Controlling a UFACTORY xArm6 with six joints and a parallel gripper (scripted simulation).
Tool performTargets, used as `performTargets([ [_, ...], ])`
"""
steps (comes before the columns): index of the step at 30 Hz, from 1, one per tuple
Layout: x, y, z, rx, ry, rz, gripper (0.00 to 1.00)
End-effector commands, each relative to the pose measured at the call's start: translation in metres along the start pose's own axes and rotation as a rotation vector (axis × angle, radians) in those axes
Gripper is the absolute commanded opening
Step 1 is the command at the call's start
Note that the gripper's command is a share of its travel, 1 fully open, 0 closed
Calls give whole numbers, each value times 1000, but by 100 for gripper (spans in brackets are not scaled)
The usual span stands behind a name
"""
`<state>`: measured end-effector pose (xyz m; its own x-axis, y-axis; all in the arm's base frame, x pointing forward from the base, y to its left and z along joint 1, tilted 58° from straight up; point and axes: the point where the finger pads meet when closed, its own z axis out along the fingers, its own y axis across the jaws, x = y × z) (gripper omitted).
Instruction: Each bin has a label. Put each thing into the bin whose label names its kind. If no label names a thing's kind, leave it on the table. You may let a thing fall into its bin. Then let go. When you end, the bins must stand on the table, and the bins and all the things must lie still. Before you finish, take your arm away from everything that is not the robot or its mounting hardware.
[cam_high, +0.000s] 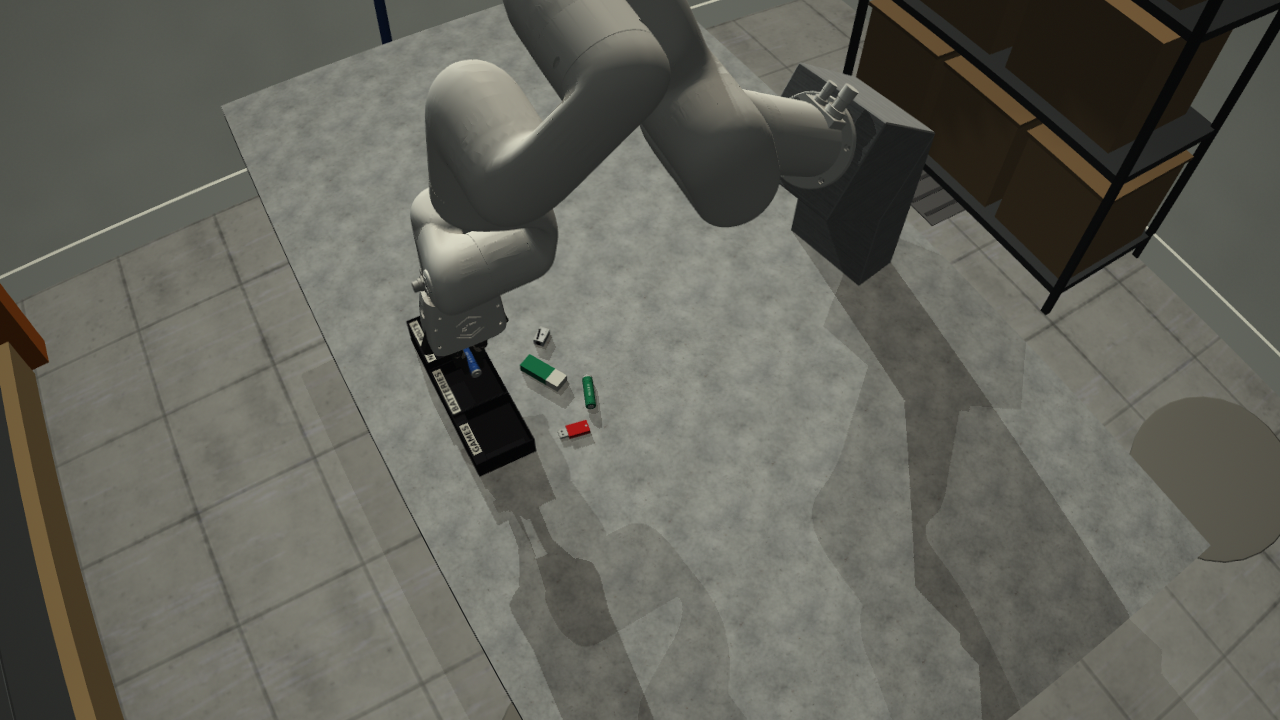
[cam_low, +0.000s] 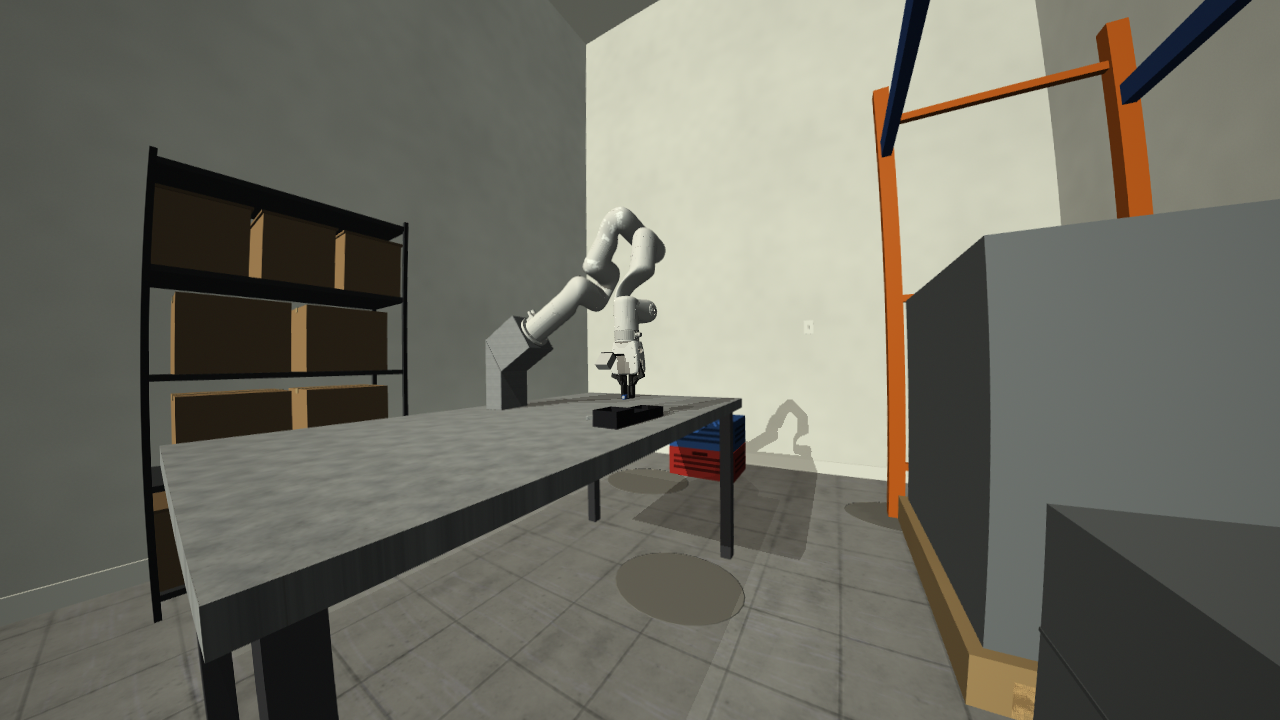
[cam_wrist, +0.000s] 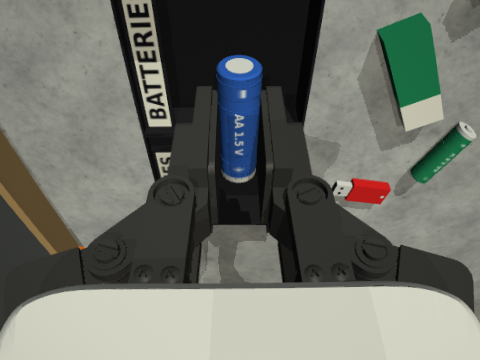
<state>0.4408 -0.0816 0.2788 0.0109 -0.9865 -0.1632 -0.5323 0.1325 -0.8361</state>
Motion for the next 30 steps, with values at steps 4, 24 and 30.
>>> performTargets([
  [4,0,-2,-1,-13,-6,-5,0],
  [24,0,-2,25,-14,-6,47,0],
  [30,0,-3,36,-15,-5,110,0],
])
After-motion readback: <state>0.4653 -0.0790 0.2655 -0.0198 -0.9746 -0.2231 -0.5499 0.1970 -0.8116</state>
